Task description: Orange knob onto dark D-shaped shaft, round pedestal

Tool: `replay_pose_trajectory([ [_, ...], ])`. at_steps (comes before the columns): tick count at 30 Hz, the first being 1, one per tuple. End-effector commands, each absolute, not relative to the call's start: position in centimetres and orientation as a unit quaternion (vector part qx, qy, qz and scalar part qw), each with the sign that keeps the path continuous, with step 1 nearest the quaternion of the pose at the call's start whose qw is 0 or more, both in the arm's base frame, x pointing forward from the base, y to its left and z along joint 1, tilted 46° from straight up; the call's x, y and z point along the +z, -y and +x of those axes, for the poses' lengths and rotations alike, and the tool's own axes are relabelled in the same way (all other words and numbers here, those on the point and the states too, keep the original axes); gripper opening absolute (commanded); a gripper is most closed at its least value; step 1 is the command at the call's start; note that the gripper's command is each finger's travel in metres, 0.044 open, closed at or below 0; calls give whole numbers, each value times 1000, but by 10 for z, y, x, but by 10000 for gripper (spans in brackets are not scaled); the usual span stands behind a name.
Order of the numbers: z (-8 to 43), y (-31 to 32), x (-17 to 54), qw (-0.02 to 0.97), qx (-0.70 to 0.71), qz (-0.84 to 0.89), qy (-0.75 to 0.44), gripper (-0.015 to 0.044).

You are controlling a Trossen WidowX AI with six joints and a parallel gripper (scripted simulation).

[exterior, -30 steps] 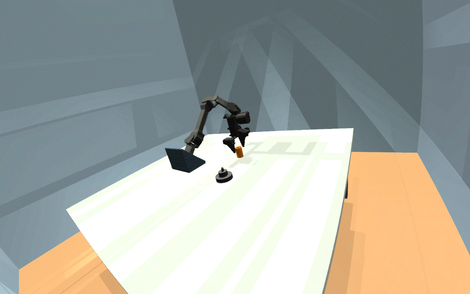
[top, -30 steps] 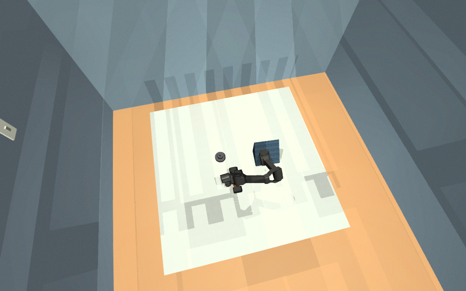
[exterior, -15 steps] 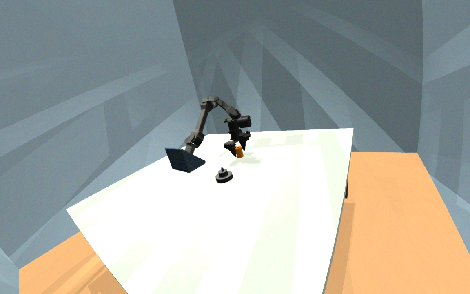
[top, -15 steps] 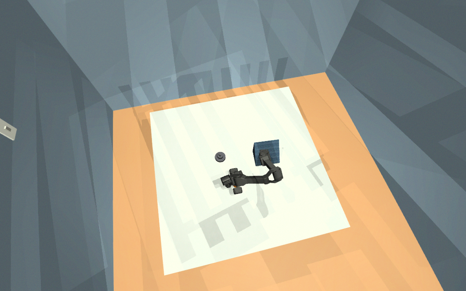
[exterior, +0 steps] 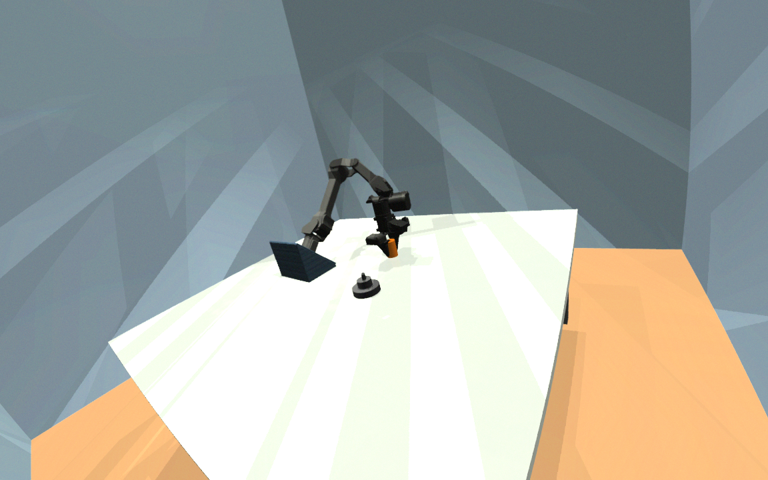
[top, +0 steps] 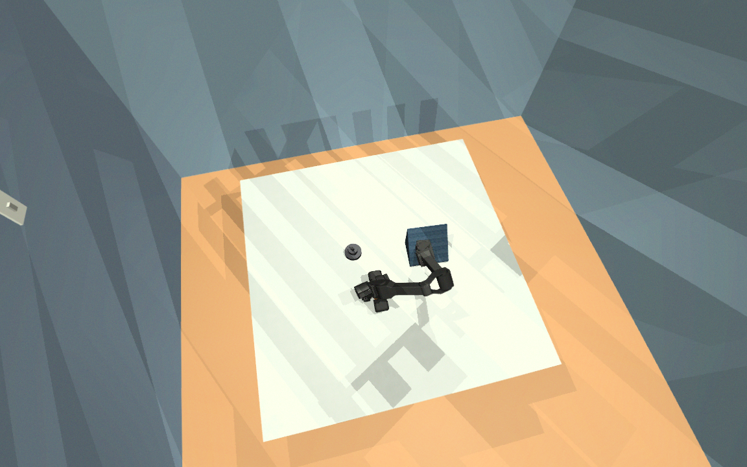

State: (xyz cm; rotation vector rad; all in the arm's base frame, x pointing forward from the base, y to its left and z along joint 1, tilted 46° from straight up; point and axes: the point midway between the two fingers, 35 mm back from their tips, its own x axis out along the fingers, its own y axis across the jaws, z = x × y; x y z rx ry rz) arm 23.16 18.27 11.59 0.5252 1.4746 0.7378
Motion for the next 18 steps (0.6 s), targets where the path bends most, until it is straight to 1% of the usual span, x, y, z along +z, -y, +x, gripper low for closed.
replay_pose_trajectory([
  [1, 232, -182, 115, 649, 321, 231, -650, 190],
  [7, 232, -182, 115, 649, 321, 231, -650, 150],
  [12, 236, -171, 122, 651, 318, 228, -650, 19],
  [13, 238, -167, 125, 651, 317, 227, -651, 0],
  [18, 244, -145, 141, 653, 314, 223, -652, 0],
])
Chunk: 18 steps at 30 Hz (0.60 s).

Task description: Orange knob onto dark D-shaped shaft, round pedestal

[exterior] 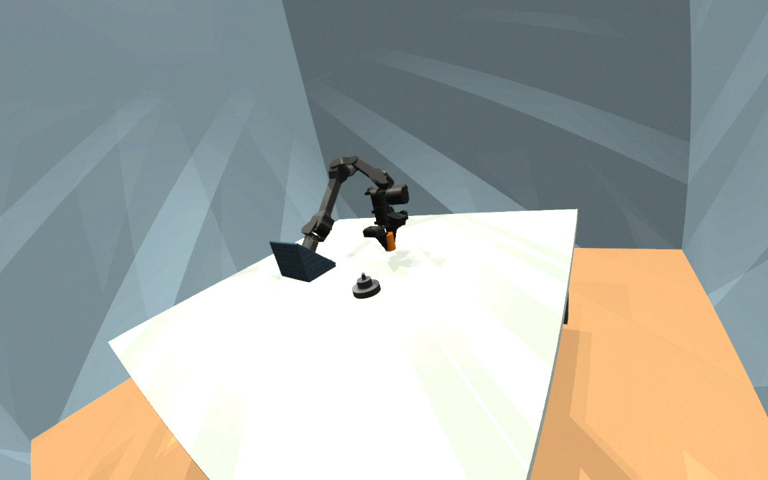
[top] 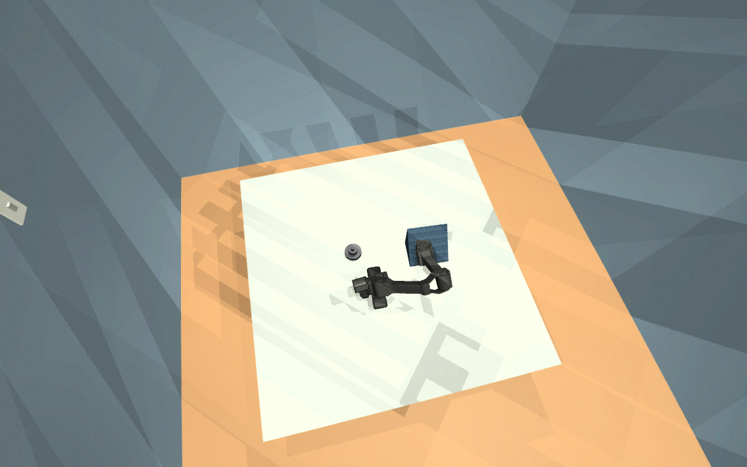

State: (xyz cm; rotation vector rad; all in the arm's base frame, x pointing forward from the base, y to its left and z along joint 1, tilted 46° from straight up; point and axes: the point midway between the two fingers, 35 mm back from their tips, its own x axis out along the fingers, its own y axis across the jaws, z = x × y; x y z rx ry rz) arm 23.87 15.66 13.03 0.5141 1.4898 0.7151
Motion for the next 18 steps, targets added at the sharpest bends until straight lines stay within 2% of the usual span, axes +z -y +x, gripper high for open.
replay_pose_trajectory([
  [1, 245, -140, 144, 653, 313, 223, -653, 0],
  [18, 240, -75, 203, 649, 318, 229, -652, 0],
])
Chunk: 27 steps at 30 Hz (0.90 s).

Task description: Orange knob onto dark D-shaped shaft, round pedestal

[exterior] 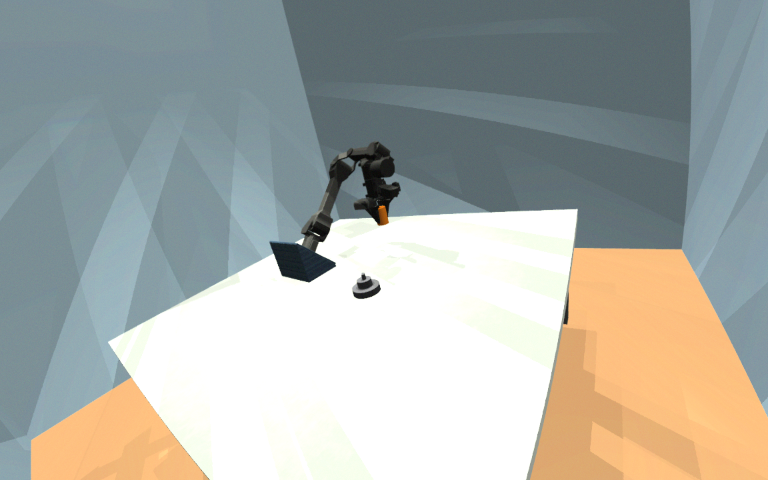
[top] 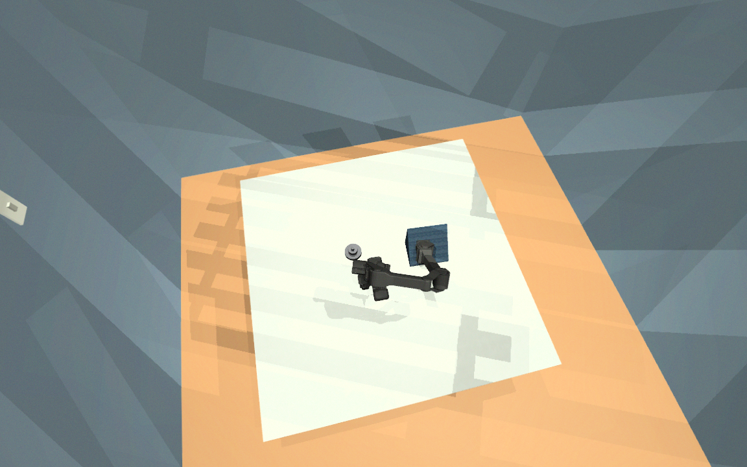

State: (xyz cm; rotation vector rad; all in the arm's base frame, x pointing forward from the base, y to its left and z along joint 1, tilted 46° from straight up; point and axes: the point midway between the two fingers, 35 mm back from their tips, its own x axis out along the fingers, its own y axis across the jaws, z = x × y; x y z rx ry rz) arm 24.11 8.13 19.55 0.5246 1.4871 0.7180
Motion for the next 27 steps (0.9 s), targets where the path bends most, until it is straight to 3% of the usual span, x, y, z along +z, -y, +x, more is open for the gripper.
replay_pose_trajectory([
  [1, 240, -75, 203, 649, 318, 229, -652, 0],
  [27, 288, -43, 154, 652, 315, 226, -652, 0],
])
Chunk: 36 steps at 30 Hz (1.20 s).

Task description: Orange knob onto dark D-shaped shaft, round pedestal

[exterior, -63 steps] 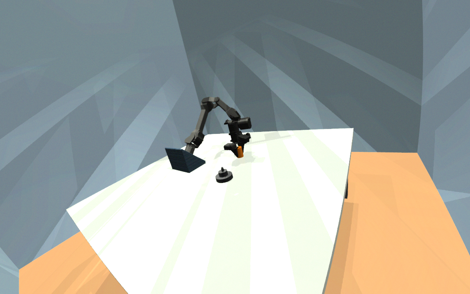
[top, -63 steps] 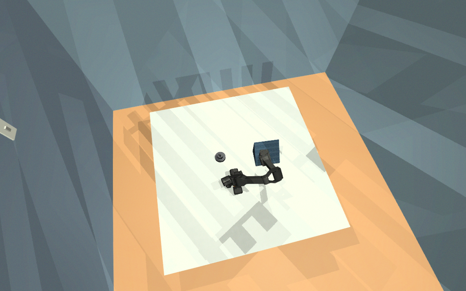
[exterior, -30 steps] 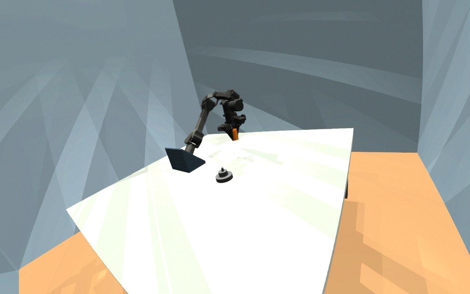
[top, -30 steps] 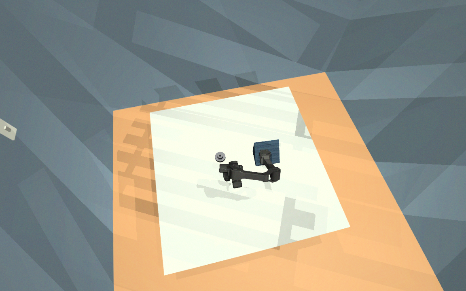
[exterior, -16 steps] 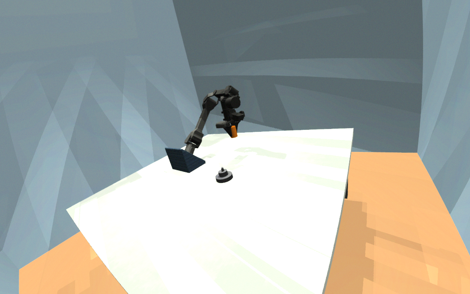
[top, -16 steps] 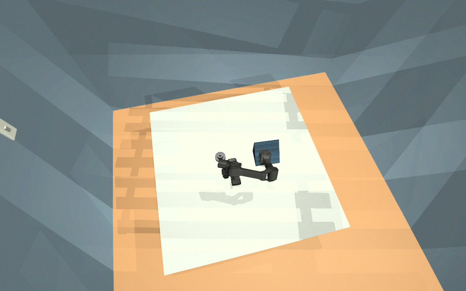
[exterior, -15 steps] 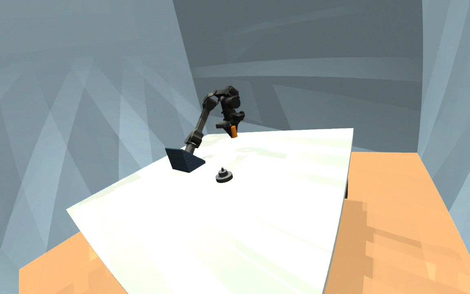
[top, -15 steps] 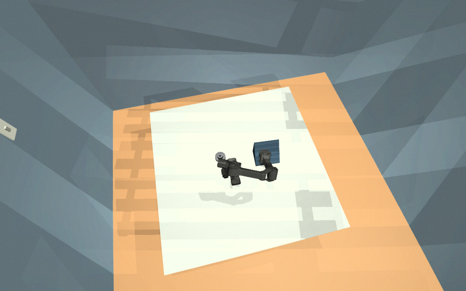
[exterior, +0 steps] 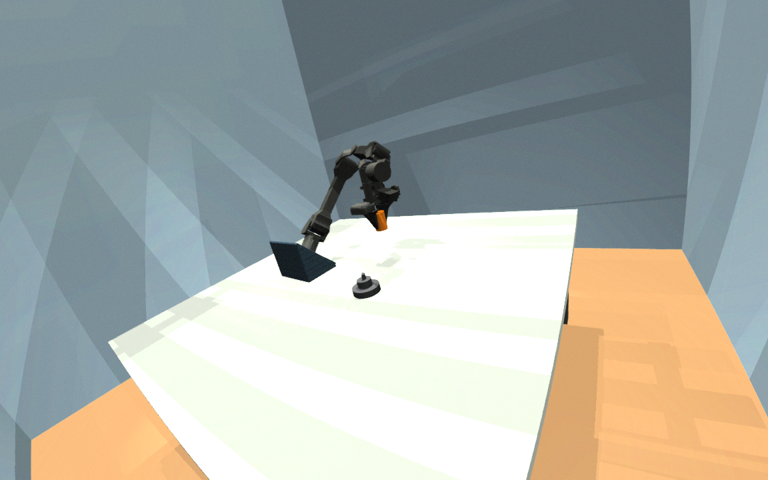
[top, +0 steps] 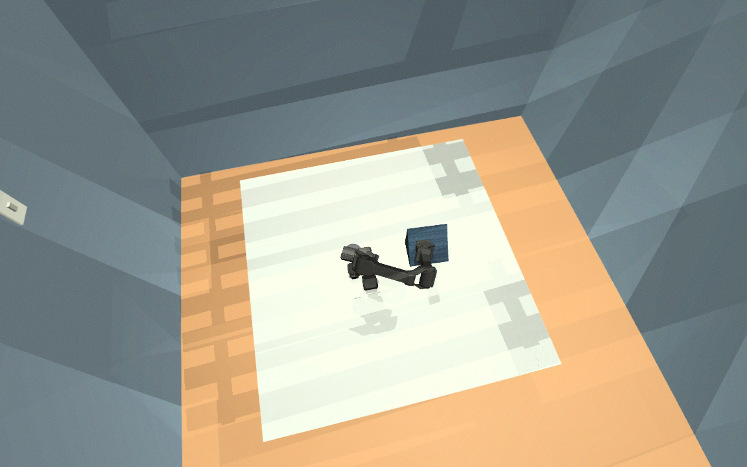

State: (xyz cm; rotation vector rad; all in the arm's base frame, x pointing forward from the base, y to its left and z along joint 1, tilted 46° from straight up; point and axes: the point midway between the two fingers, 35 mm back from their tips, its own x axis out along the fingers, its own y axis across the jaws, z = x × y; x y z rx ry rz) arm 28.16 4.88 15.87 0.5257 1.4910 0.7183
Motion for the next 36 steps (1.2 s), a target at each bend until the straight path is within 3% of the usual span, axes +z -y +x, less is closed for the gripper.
replay_pose_trajectory([
  [1, 290, -42, 152, 652, 315, 226, -652, 0],
  [36, 333, 11, 63, 653, 314, 224, -651, 0],
])
